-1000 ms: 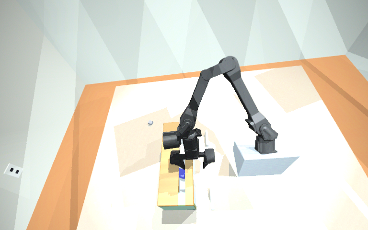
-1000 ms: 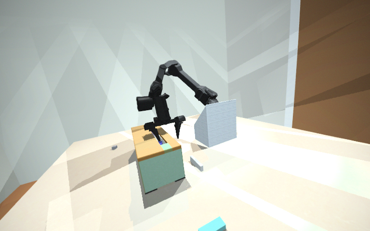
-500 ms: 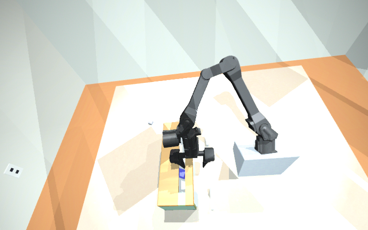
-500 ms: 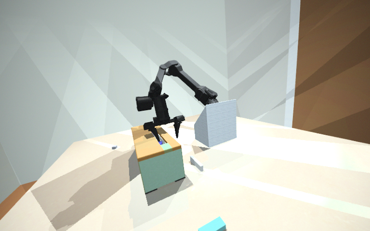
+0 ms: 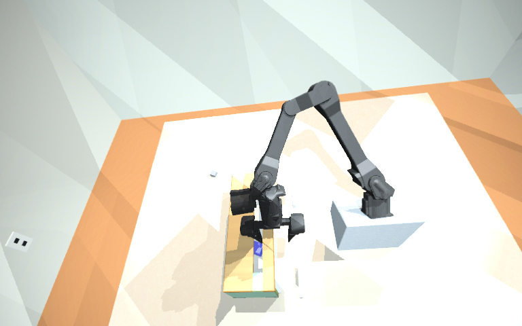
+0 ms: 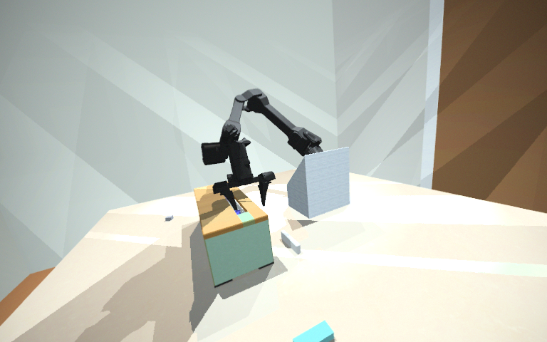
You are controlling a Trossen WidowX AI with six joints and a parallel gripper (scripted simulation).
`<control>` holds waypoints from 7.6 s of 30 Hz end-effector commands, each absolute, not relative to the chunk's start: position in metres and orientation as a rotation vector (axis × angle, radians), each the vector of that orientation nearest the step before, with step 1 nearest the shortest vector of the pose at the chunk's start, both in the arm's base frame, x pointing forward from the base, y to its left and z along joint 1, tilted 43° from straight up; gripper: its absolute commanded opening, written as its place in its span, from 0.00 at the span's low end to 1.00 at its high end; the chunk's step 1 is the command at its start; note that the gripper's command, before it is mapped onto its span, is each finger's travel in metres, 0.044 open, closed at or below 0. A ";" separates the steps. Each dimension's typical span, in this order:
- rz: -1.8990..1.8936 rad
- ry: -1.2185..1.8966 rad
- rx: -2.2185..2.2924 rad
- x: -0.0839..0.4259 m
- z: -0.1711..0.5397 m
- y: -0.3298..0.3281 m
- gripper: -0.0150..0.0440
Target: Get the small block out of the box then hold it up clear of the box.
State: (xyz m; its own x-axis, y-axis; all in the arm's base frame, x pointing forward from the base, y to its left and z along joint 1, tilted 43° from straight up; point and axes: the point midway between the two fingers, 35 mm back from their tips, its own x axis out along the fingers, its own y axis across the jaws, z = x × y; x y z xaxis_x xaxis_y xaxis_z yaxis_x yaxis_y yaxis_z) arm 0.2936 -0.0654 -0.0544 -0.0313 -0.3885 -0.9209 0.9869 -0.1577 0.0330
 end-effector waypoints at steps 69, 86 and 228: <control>-1.485 0.826 1.024 0.301 -0.088 -0.029 0.93; -1.485 0.826 1.025 0.303 -0.099 -0.016 0.93; 1.969 0.980 -2.931 0.269 -0.186 0.007 0.74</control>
State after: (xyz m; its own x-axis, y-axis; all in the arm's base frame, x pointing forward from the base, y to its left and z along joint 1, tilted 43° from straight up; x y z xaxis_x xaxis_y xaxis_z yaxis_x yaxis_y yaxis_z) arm 0.2705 0.0112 -0.1827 0.3270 -0.6635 -0.6729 -0.1358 -0.7377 0.6613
